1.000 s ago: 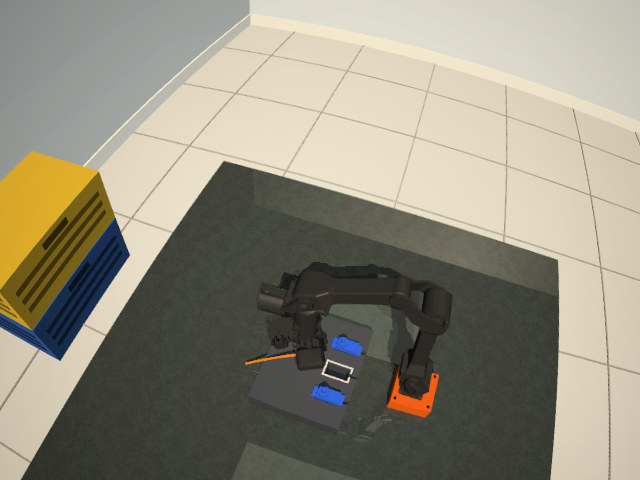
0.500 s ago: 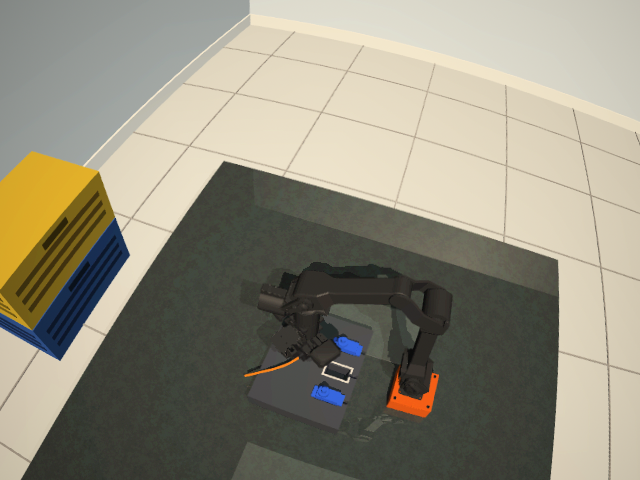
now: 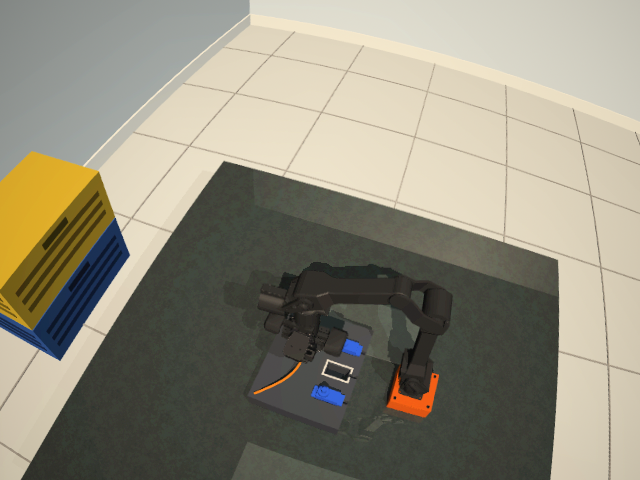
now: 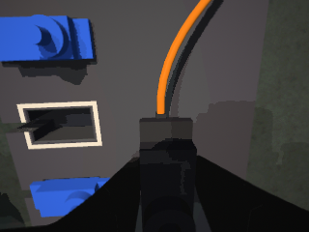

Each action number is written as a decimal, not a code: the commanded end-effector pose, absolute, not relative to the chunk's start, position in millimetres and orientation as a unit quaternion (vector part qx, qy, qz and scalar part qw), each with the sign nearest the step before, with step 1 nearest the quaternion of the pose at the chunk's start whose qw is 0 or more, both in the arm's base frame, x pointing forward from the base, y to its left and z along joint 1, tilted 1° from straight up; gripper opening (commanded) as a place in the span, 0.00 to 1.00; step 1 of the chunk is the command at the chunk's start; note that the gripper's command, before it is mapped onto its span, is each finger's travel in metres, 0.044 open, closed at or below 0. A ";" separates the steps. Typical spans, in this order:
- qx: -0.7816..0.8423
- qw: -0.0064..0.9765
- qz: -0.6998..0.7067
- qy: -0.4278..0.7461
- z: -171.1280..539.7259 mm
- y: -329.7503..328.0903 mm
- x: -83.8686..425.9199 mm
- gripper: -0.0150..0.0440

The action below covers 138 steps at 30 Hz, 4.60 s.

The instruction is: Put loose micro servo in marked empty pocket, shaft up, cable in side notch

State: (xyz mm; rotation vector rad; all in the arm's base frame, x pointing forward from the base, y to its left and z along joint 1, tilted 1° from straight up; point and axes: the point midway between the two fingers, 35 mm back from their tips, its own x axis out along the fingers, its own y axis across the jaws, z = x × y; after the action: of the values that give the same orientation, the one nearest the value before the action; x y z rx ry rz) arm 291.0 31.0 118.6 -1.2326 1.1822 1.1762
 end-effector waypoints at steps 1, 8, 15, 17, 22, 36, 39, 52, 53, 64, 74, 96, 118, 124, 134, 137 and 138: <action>-0.541 0.481 0.515 0.458 120.1 31.3 291.3 0.25; -0.596 0.411 0.567 0.393 120.0 31.4 291.2 0.25; -0.641 0.336 0.611 0.321 120.0 31.4 291.2 0.25; -0.653 0.314 0.621 0.300 120.0 31.4 291.2 0.25; -0.677 0.256 0.645 0.245 120.0 31.4 291.2 0.25; -0.719 0.085 0.685 0.082 120.0 31.4 291.2 0.25; -0.722 0.048 0.688 0.046 120.0 31.4 291.2 0.25; -0.724 -0.009 0.690 -0.008 119.7 31.3 284.8 0.25; -0.724 -0.009 0.690 -0.008 119.6 31.2 281.6 0.25; -0.723 -0.009 0.691 -0.008 117.4 30.2 237.5 0.25; -0.722 -0.009 0.692 -0.008 115.3 29.3 196.1 0.25; -0.721 -0.009 0.693 -0.008 94.5 29.2 183.8 0.25; -0.721 -0.009 0.693 -0.008 82.4 29.1 184.3 0.25; -0.721 -0.009 0.693 -0.008 77.3 29.1 184.5 0.25; -0.721 -0.009 0.693 -0.008 68.4 29.1 184.8 0.25; -0.721 -0.009 0.693 -0.008 65.3 29.1 184.9 0.25; -0.721 -0.009 0.693 -0.008 64.3 29.1 185.0 0.25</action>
State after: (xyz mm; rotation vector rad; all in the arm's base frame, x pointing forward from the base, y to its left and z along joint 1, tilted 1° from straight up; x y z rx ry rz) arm 184.6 28.8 67.4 -2.2842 -0.0272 2.1901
